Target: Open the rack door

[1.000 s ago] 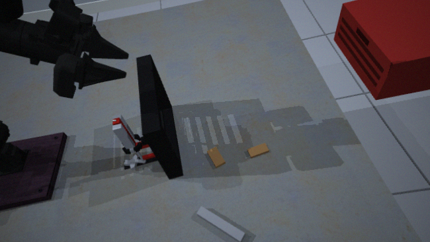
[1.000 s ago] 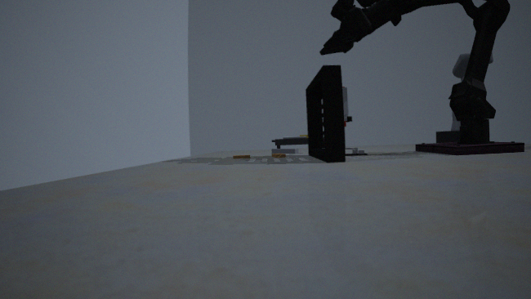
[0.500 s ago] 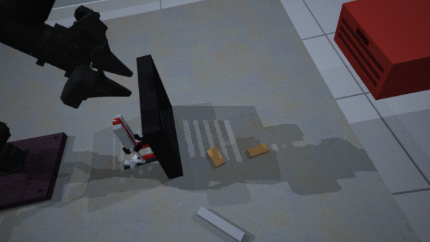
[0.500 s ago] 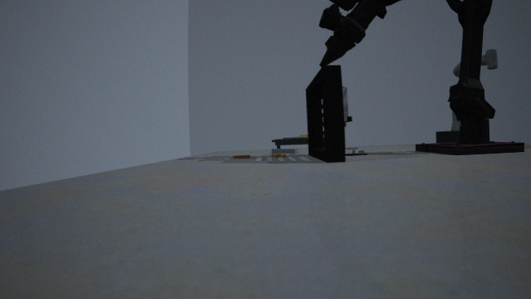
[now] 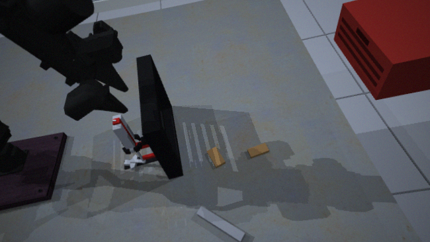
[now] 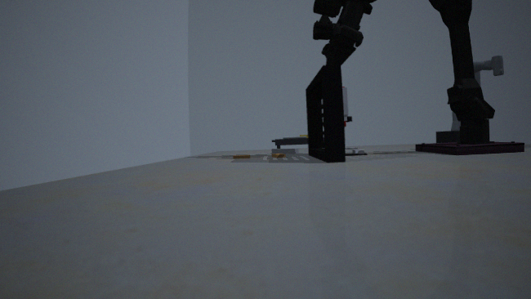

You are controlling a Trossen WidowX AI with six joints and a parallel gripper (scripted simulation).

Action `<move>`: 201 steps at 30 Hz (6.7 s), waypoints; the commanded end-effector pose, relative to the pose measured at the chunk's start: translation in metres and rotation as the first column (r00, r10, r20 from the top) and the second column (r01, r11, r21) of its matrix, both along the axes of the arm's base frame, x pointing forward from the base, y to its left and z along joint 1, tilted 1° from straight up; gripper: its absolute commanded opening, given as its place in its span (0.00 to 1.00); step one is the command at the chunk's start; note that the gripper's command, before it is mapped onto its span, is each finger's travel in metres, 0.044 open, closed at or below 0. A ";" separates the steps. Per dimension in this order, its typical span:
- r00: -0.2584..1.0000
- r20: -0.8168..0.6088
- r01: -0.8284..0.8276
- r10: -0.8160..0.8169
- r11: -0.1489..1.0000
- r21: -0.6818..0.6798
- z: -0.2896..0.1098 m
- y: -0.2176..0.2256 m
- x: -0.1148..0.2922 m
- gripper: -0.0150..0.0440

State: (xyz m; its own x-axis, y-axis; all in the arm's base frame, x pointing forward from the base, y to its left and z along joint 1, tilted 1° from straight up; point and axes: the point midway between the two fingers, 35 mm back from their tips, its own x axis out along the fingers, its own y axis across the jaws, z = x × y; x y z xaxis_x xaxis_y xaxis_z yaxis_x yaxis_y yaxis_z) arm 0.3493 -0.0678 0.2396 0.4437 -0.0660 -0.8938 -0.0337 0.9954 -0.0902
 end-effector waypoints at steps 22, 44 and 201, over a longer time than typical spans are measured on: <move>0.939 -0.343 0.007 0.020 0.997 0.078 -0.013 -0.018 -0.022 0.76; 0.928 -0.373 0.014 0.013 0.997 0.070 -0.049 -0.019 -0.018 0.76; 0.682 -0.414 -0.651 0.603 0.758 0.030 -0.079 -0.018 -0.018 0.76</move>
